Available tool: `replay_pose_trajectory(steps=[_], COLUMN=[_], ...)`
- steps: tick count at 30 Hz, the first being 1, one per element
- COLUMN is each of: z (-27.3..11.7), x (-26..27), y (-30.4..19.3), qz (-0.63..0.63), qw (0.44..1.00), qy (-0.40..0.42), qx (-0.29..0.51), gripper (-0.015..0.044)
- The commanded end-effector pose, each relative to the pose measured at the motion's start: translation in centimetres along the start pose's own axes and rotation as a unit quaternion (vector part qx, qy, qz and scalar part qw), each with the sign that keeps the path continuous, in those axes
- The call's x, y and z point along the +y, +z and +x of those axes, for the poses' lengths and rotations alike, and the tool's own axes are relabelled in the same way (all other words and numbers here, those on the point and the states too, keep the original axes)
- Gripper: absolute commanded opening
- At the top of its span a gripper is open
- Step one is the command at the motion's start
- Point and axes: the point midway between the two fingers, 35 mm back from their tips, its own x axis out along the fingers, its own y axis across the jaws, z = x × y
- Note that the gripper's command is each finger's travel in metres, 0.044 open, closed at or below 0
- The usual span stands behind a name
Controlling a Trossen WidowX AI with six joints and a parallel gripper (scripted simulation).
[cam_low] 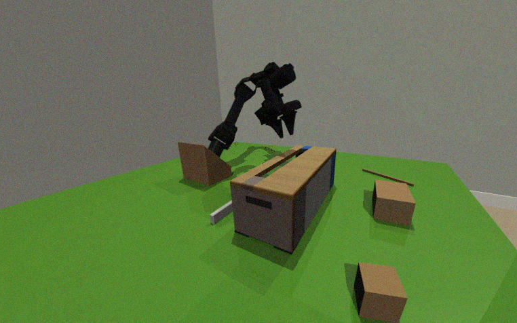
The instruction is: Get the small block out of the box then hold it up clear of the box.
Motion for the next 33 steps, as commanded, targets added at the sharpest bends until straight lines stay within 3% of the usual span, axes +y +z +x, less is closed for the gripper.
replay_pose_trajectory(steps=[1,9,30,33], z=[0.22,0.19,0.19,0.39], x=[-1.34,-1.59,-1.59,-1.62], y=[0.4,0.37,0.37,0.43], qz=[0.378,0.517,0.517,0.465], qw=[0.926,0.855,0.855,0.885], qy=[0.024,0.028,0.028,0.029], qx=[0.012,0.022,0.022,0.019], gripper=[0.0285,0.0285,0.0285,0.0285])
